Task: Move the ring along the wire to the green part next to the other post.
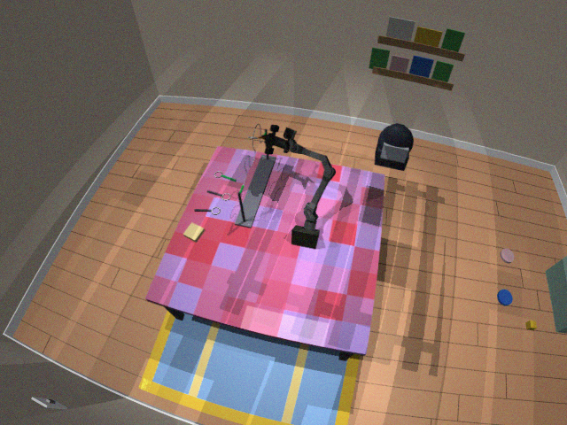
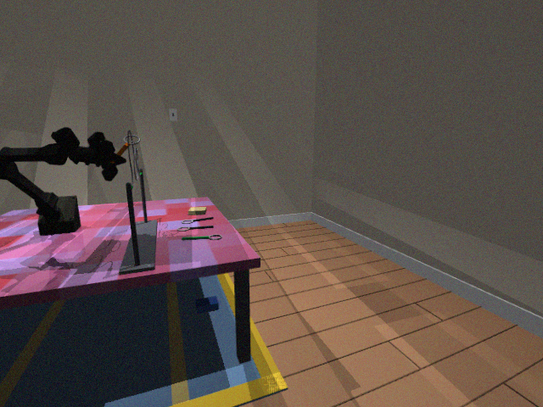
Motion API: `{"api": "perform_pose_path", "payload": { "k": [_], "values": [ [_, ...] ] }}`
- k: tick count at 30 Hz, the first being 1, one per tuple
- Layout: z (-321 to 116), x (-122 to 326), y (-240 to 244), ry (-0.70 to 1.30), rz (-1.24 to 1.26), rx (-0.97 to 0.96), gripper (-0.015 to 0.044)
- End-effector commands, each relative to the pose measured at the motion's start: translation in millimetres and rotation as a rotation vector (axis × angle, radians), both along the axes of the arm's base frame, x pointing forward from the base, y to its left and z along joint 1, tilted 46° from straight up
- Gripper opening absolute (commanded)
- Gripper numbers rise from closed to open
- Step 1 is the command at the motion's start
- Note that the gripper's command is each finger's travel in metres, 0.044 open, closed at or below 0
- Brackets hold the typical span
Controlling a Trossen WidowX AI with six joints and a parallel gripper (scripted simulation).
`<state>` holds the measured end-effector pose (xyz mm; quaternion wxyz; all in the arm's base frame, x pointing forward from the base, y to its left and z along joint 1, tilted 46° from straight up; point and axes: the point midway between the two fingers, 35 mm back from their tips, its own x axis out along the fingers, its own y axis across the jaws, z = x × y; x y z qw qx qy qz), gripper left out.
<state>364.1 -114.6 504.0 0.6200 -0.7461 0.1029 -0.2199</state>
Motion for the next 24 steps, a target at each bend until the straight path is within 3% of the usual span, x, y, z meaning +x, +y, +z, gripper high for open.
{"api": "perform_pose_path", "payload": {
  "k": [1,24],
  "values": [
    [1.7,0.1,0.8,0.001,0.003,-0.043,-0.0150],
    [12.0,-1.9,5.4,0.008,-0.016,-0.318,-0.0150]
  ]
}}
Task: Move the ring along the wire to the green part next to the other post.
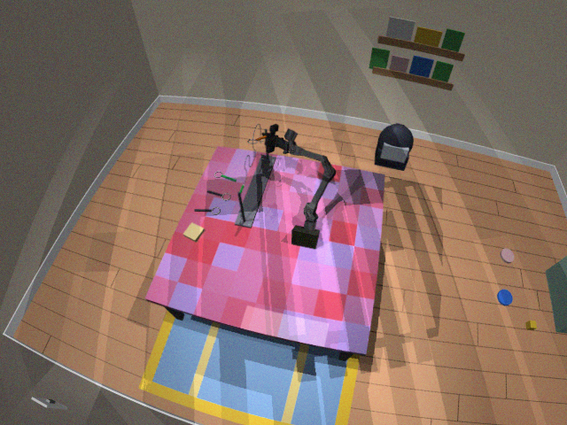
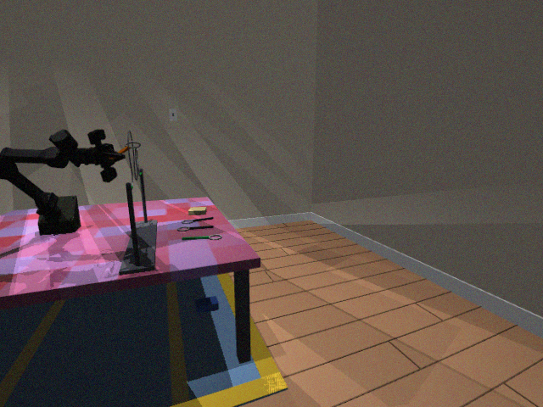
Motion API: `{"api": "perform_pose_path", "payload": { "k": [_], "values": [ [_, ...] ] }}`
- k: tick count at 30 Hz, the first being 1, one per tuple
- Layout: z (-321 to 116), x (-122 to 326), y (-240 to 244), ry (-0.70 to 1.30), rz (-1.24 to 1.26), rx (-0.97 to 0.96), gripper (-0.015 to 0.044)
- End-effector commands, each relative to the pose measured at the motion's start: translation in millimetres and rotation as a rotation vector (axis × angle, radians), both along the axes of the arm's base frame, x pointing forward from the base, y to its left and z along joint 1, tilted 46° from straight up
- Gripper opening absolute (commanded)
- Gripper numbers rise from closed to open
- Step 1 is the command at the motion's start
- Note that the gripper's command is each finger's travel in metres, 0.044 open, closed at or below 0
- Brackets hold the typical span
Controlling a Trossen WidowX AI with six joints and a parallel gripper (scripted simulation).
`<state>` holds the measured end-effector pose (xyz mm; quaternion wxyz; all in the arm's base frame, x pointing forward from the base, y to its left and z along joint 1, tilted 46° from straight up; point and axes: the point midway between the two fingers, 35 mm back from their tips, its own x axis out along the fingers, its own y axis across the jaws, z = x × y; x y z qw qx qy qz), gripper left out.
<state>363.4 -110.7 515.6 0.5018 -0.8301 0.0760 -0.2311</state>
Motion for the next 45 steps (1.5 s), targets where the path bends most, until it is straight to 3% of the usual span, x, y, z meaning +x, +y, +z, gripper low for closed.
{"api": "perform_pose_path", "payload": {
  "k": [1,45],
  "values": [
    [0.3,-2.2,2.1,-0.008,-0.016,-0.030,-0.0150],
    [13.7,-9.0,19.8,-0.029,-0.069,-0.597,-0.0150]
  ]
}}
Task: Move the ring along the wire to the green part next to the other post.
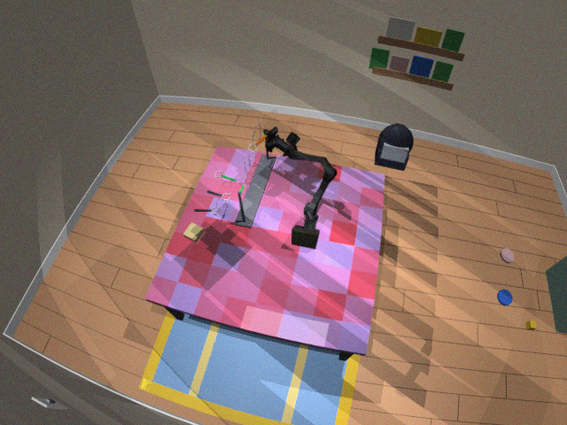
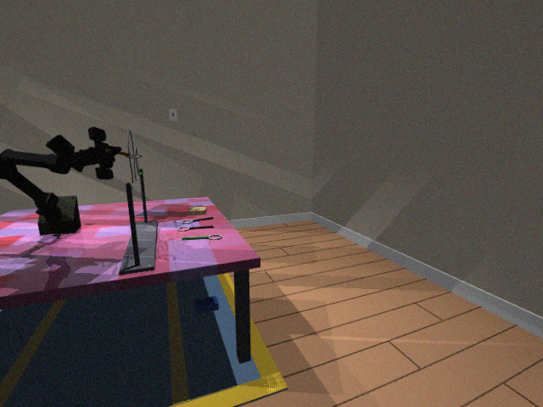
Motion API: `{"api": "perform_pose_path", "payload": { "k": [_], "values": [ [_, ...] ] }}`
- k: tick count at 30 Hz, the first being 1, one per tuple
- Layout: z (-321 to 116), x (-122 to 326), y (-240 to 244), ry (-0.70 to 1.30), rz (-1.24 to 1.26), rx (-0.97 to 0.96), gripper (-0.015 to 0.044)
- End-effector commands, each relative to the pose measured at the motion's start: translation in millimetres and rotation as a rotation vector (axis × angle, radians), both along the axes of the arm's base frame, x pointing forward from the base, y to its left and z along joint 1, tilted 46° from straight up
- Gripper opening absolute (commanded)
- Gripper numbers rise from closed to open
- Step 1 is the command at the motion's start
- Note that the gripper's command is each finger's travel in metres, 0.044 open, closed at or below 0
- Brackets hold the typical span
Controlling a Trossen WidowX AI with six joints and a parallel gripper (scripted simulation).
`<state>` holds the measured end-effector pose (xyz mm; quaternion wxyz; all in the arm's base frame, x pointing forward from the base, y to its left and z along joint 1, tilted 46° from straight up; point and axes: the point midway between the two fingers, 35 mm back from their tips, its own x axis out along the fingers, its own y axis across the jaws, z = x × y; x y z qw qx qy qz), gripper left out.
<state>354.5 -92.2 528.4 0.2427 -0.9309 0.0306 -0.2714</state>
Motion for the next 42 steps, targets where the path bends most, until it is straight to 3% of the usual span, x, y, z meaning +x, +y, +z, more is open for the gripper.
{"api": "perform_pose_path", "payload": {
  "k": [1,27,42],
  "values": [
    [1.1,-0.2,1.8,0.000,0.001,-0.044,-0.0150],
    [4.2,-0.4,6.8,0.009,-0.004,-0.312,-0.0150],
    [1.1,-1.7,-13.6,0.004,-0.003,-0.259,-0.0150]
  ]
}}
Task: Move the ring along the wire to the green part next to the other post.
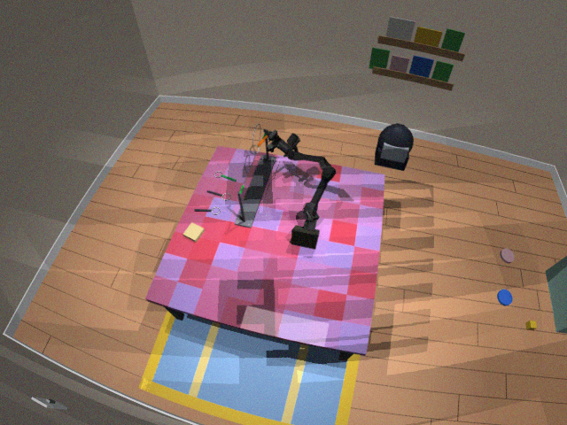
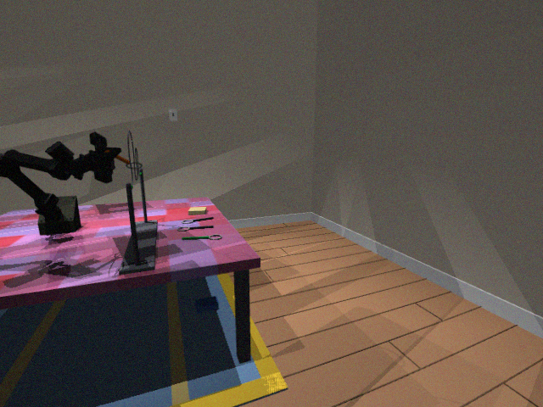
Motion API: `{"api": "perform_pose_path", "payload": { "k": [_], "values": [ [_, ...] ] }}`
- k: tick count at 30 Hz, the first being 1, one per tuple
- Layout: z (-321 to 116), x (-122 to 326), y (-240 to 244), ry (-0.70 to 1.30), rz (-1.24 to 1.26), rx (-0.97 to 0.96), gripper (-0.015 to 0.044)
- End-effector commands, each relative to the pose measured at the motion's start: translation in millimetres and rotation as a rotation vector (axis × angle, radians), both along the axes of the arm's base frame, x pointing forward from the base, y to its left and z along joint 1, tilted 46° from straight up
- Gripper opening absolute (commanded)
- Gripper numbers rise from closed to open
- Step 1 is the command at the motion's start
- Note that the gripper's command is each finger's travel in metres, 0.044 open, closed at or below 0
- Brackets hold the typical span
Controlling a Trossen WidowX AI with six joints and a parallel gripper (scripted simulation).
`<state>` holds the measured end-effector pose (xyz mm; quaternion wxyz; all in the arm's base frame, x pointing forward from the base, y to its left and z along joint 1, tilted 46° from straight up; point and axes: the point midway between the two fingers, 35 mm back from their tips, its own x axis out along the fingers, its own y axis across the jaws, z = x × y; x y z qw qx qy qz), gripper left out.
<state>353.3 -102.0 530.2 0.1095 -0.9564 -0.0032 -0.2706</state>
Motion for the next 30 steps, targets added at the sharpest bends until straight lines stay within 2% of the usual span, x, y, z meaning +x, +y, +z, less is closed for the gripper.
{"api": "perform_pose_path", "payload": {
  "k": [1,11,30],
  "values": [
    [-1.3,-0.5,-6.0,-0.004,0.005,0.032,-0.0150],
    [-11.4,-1.8,-32.1,-0.013,0.008,0.196,-0.0150],
    [-56.5,-3.6,-86.1,-0.037,0.013,0.648,-0.0150]
  ]
}}
